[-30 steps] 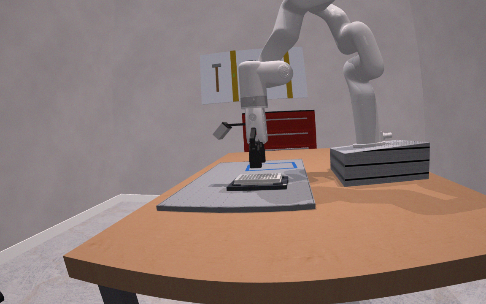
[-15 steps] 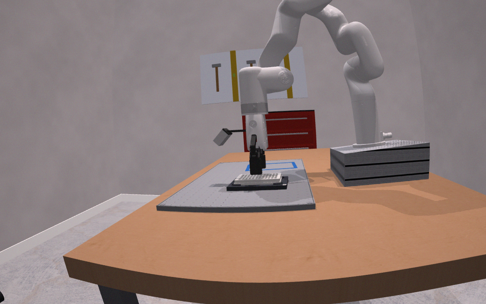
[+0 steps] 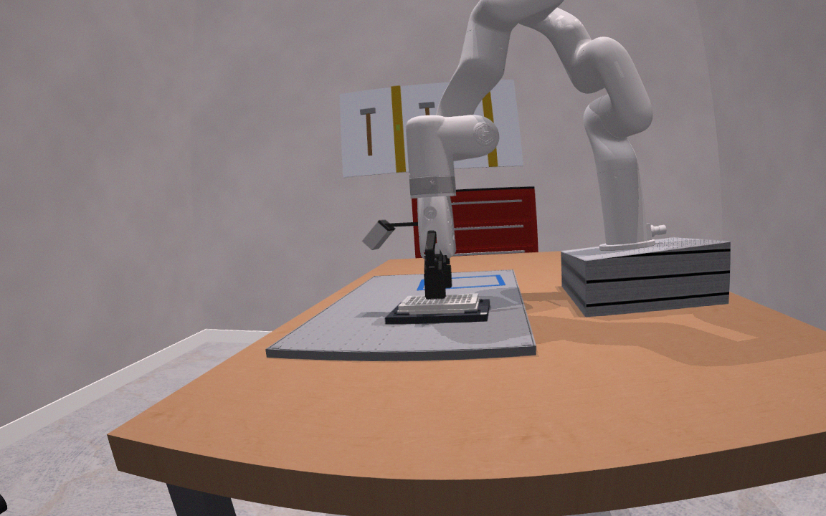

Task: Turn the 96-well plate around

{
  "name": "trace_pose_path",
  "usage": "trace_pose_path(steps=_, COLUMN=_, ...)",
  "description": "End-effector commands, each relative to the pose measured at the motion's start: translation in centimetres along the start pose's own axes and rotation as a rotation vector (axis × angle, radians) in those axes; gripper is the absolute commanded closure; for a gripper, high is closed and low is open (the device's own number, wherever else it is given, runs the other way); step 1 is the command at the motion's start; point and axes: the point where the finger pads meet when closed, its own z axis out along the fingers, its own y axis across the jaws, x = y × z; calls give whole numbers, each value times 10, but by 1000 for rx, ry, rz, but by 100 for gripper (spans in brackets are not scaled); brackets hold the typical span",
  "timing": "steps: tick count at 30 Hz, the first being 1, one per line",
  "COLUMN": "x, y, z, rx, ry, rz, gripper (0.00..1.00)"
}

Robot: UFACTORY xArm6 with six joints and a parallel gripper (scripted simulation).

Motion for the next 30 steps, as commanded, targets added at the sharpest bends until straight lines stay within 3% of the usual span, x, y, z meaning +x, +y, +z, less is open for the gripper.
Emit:
trace_pose_path(steps=1, x=1, y=-1, z=2, rx=1, ry=3, rz=0, gripper=0)
trace_pose_path(steps=30, x=1, y=-1, z=16, rx=1, ry=3, rz=0, gripper=0)
